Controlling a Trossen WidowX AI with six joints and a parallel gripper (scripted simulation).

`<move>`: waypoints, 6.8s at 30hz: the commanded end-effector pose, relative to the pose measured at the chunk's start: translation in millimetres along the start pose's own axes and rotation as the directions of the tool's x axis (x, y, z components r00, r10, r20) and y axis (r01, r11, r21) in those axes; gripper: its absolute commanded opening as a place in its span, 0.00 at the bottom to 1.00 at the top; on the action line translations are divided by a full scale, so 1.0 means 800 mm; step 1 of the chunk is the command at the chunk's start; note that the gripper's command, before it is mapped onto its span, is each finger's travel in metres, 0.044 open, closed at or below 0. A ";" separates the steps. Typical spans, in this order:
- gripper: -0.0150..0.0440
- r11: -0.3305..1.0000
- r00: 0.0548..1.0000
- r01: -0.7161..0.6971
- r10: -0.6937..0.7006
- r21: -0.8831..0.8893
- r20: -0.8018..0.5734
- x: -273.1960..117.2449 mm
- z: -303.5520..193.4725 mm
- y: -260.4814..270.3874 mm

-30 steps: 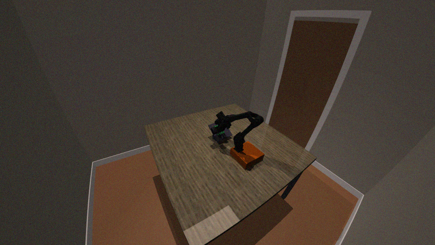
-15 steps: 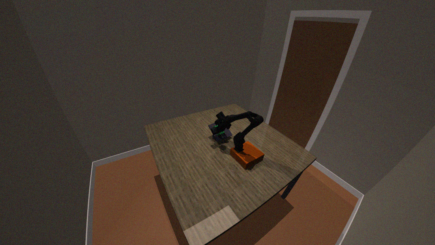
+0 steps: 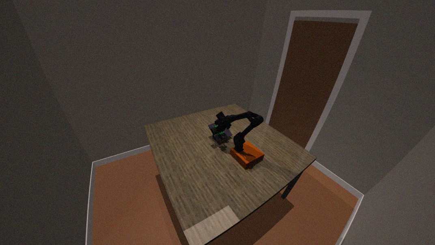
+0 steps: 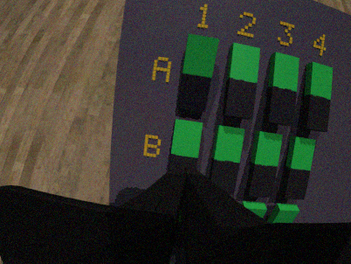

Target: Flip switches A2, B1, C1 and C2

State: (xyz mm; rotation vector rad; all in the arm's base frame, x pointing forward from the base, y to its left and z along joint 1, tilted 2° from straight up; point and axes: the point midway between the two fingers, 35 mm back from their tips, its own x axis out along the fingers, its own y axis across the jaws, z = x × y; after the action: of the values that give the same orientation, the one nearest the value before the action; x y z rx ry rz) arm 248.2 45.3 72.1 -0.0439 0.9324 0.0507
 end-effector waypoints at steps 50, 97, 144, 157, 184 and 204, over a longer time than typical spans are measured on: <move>0.25 1.000 1.000 -0.002 0.002 0.000 -0.024 -0.048 0.004 0.001; 0.25 1.000 1.000 -0.003 0.003 -0.002 -0.008 -0.001 -0.053 0.000; 0.25 1.000 1.000 -0.003 0.003 -0.002 -0.008 0.002 -0.053 0.000; 0.25 1.000 1.000 -0.003 0.003 -0.002 -0.008 0.005 -0.053 0.000; 0.25 1.000 0.999 -0.003 0.003 -0.002 -0.038 -0.075 -0.047 -0.003; 0.25 1.000 0.998 -0.001 0.000 -0.003 -0.059 -0.026 -0.026 -0.027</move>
State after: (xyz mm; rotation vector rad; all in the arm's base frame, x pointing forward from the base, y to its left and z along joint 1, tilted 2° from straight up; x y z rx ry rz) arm 220.0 21.5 82.4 -0.0461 0.9832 0.0473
